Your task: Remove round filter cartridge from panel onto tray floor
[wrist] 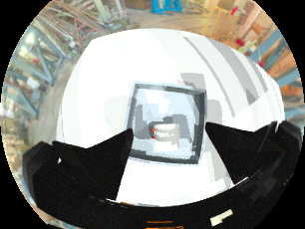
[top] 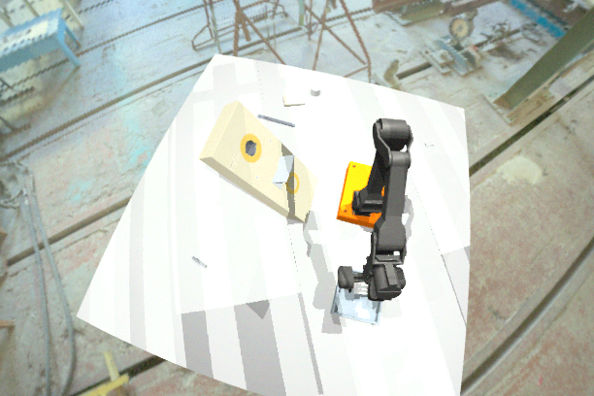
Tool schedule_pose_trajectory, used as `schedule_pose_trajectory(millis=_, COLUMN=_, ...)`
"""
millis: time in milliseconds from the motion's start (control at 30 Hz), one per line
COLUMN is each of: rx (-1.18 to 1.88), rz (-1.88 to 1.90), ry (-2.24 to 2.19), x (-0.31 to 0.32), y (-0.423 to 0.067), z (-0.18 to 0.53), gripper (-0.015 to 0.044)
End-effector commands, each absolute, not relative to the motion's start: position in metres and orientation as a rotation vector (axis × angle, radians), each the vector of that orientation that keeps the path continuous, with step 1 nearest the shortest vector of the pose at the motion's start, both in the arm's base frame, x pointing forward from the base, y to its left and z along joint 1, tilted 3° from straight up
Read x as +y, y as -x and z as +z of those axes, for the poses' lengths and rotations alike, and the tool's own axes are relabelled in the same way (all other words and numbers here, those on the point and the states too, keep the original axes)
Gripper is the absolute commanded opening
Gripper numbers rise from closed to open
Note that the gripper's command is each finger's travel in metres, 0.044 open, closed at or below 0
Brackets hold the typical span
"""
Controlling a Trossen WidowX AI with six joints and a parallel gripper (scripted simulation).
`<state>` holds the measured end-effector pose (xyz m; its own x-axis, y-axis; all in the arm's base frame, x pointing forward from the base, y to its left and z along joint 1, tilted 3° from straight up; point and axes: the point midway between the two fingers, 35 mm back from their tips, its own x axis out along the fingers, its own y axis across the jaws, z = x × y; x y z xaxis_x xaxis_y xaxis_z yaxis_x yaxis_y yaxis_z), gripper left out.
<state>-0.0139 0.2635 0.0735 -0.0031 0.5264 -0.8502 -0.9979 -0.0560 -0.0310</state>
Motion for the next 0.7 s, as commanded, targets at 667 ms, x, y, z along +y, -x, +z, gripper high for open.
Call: schedule_pose_trajectory(millis=667, rx=0.721, rz=1.469, ry=0.807, x=0.2669, y=0.0149, z=0.1015, gripper=0.044)
